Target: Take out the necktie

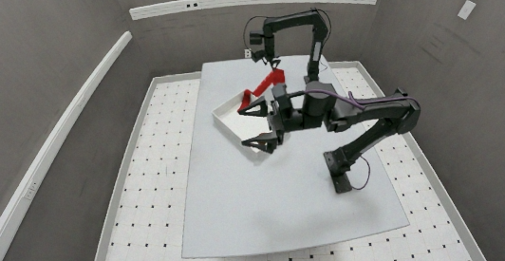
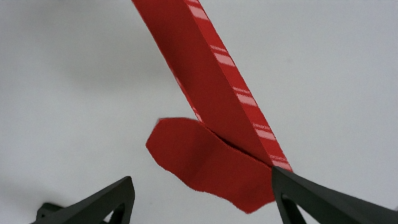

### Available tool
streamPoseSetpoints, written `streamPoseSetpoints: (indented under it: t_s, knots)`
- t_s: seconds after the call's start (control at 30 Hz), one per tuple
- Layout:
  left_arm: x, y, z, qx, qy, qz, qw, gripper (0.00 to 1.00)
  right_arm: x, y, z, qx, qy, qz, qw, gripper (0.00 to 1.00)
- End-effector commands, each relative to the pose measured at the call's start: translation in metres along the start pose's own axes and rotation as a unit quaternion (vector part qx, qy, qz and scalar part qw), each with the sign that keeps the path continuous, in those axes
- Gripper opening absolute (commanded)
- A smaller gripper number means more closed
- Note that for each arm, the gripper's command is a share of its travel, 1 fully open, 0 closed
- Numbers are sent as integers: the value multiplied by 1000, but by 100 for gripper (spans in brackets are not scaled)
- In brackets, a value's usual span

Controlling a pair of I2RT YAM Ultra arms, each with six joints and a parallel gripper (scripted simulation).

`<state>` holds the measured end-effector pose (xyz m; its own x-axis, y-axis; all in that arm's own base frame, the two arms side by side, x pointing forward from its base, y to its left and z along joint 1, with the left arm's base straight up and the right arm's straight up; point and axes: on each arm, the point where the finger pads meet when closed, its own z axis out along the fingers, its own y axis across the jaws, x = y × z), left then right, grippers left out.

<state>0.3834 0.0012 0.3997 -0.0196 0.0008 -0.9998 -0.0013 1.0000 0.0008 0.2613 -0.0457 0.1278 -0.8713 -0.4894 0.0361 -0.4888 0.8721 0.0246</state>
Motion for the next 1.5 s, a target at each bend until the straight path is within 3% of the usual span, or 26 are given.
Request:
streamPoseSetpoints:
  t_s: [0.0,0.57,0.9,1.47]
  knots:
    - [0,0,0,0,0,0,1000,100,-34,0,-3,13,-17,-52,998,83]
    - [0,0,0,0,0,0,1000,100,-108,28,5,16,-15,-204,979,73]
    - [0,0,0,0,0,0,1000,100,-111,29,12,16,-15,-210,977,71]
    - [0,0,0,0,0,0,1000,100,-113,27,71,16,-15,-210,977,71]
